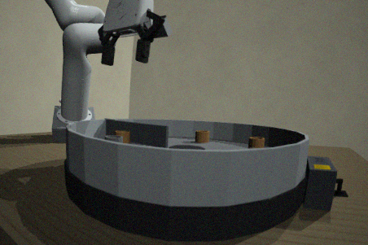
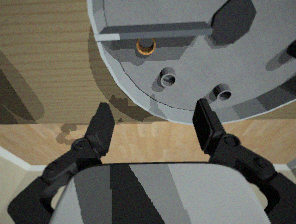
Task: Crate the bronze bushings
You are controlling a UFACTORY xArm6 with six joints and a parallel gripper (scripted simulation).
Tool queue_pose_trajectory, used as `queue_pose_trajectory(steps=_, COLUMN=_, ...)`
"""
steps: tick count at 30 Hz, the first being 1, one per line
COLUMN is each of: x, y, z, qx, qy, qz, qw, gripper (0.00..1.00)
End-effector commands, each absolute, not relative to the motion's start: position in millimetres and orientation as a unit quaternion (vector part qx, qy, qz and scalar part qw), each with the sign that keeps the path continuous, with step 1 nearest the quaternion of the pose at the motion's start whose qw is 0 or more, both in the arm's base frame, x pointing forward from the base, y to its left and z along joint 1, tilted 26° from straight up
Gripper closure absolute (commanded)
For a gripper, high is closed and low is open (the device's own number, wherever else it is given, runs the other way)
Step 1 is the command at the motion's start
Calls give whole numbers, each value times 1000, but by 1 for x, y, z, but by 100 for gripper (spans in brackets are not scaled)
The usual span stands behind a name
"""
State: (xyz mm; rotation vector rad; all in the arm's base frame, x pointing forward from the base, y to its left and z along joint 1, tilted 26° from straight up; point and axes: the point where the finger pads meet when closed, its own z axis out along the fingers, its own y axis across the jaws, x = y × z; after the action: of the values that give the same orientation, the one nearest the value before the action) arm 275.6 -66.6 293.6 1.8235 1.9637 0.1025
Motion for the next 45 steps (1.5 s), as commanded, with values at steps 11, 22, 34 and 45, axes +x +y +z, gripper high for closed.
queue_pose_trajectory(steps=11, x=273, y=-68, z=295, qx=664, qy=712, qz=49, qw=224, gripper=0)
queue_pose_trajectory(steps=22, x=273, y=-68, z=295, qx=664, qy=712, qz=49, qw=224, gripper=88)
queue_pose_trajectory(steps=34, x=273, y=-68, z=295, qx=664, qy=712, qz=49, qw=224, gripper=88)
queue_pose_trajectory(steps=45, x=273, y=-68, z=295, qx=664, qy=712, qz=49, qw=224, gripper=88)
